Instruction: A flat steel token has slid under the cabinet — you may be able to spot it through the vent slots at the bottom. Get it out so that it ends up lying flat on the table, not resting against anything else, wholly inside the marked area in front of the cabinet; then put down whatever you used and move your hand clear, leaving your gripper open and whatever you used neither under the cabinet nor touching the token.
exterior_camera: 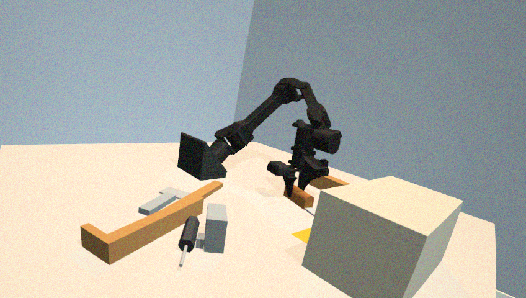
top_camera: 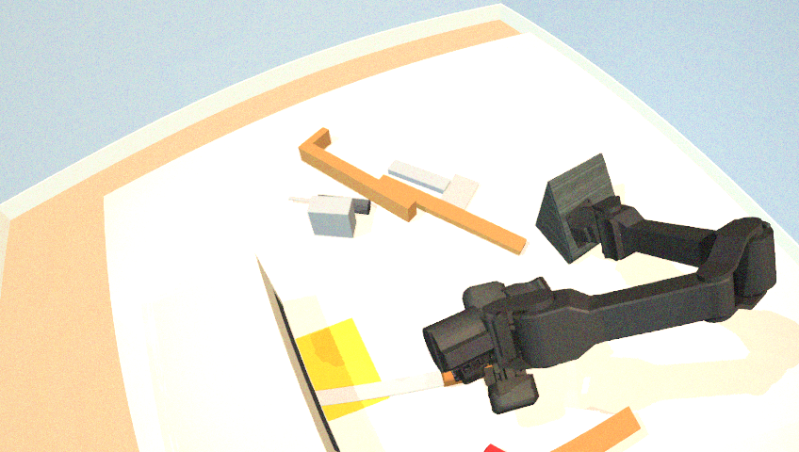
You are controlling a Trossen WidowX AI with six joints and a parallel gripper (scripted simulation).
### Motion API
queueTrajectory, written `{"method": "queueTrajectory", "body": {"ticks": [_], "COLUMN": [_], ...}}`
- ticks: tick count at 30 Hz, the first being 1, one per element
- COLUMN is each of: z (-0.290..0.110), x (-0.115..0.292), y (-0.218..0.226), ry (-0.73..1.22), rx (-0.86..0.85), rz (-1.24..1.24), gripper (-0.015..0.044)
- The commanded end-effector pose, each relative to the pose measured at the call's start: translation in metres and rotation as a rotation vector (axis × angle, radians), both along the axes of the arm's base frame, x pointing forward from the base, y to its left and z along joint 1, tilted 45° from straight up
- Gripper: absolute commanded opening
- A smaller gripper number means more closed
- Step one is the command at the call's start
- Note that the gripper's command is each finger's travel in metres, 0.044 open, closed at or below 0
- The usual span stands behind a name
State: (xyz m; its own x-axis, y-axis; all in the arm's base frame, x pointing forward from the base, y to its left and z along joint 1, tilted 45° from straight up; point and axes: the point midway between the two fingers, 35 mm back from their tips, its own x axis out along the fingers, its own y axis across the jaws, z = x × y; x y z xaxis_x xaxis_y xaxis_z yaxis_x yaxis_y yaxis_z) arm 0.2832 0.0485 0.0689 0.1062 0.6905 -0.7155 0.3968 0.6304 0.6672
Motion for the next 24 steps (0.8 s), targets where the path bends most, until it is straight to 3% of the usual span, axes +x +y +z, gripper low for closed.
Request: {"method": "queueTrajectory", "body": {"ticks": [1, 24], "z": [0.001, 0.007], "x": [-0.005, -0.026], "y": [0.002, 0.012], "ry": [0.006, 0.004], "rx": [0.003, 0.003], "rz": [-0.001, -0.001], "gripper": [0.0000, 0.0000]}}
